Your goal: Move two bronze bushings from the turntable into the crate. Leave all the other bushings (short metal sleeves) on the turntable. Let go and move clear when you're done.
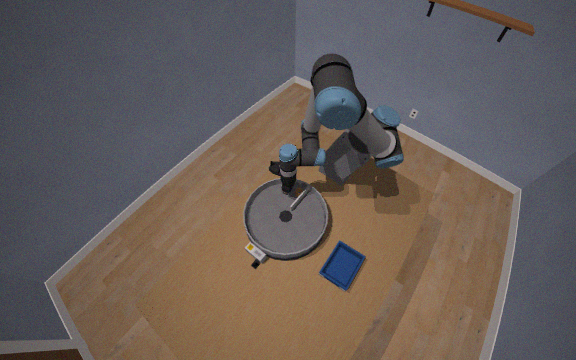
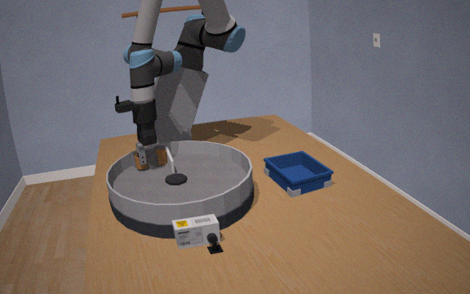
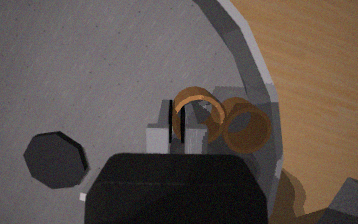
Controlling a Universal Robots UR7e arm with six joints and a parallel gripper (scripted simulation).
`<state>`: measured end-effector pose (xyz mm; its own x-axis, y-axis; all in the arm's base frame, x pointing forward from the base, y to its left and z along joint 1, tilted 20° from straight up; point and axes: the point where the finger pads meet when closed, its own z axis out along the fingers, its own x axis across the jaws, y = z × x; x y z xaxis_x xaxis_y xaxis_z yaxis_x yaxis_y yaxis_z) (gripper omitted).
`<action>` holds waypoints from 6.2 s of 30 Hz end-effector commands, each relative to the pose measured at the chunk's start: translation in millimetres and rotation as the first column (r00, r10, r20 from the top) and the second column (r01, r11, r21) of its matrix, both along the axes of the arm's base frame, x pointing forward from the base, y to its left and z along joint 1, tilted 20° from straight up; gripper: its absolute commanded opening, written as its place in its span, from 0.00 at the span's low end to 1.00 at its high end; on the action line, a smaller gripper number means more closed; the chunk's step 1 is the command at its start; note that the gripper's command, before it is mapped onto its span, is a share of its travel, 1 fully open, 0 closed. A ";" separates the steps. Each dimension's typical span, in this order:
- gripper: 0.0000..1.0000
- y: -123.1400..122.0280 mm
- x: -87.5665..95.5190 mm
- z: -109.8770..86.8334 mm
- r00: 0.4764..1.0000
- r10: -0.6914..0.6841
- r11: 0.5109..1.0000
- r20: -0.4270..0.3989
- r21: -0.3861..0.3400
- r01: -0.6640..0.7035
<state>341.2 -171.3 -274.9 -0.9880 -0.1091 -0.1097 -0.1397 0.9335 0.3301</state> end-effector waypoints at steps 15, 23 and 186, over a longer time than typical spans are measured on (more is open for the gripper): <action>0.00 -3.1 -0.2 7.3 1.000 0.000 1.000 0.001 -0.001 0.000; 0.00 -5.6 -0.7 14.3 1.000 0.000 1.000 0.001 -0.001 0.000; 0.00 160.5 68.6 156.3 1.000 0.000 1.000 0.001 -0.001 0.000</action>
